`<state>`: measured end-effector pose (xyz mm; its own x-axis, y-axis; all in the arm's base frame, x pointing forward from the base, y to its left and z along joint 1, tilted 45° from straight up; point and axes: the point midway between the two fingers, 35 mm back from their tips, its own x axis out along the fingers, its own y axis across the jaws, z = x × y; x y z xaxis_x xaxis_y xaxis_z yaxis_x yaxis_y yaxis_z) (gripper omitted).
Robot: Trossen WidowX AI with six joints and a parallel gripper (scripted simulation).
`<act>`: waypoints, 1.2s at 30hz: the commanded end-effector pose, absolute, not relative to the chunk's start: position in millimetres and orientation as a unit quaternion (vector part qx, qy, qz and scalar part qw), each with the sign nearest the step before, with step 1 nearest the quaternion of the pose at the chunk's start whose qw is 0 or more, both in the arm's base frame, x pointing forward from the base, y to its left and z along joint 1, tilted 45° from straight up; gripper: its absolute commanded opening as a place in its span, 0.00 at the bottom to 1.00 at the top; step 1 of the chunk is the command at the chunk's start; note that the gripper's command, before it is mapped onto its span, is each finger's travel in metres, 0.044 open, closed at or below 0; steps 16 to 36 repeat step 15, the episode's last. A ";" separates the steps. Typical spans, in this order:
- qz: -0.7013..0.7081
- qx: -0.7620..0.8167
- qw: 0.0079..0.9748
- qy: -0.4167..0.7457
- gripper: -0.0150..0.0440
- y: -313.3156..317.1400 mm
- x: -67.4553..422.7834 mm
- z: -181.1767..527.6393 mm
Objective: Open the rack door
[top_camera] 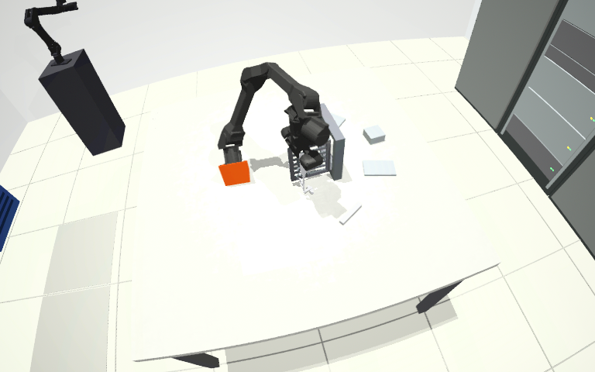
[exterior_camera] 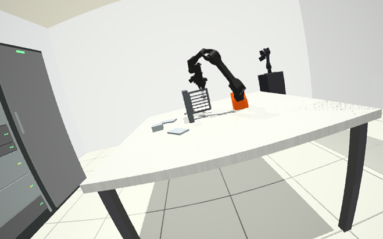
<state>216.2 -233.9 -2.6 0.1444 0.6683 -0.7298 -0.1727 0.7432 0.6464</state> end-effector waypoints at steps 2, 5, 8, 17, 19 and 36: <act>0.288 0.207 0.728 0.587 0.75 -239.0 215.0 2.4; 0.286 0.206 0.729 0.587 0.75 -242.2 214.4 5.7; 0.284 0.205 0.730 0.587 0.75 -245.2 213.7 9.0; 0.280 0.203 0.732 0.587 0.75 -252.2 211.9 16.8; 0.280 0.203 0.732 0.587 0.75 -252.2 211.9 16.8; 0.280 0.203 0.732 0.587 0.75 -252.2 211.9 16.8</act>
